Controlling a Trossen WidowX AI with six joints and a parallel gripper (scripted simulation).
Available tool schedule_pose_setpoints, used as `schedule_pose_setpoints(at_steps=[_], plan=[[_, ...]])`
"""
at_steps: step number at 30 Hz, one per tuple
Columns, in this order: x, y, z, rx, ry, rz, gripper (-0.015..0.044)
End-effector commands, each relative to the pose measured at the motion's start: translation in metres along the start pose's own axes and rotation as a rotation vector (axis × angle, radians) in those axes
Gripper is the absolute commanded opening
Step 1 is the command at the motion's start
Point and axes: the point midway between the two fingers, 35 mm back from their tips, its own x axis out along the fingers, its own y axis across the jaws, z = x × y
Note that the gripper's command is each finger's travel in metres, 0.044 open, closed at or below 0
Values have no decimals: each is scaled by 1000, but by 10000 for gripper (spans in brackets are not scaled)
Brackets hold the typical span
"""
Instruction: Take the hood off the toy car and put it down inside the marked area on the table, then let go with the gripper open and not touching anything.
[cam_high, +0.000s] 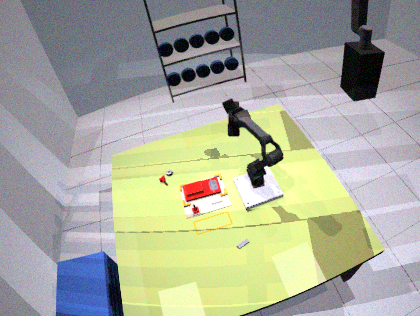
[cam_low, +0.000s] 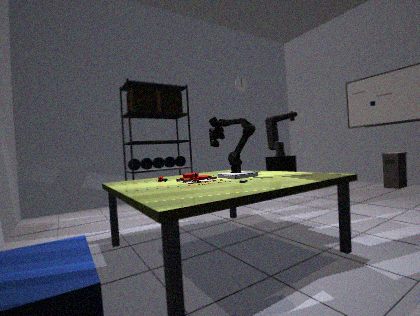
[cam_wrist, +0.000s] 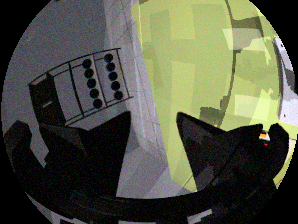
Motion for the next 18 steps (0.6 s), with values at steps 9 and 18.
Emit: schedule_pose_setpoints(at_steps=[9,18], plan=[[11,-55,-98,-901,288,-235,440],[-17,-156,-190,-1920,758,-296,440]])
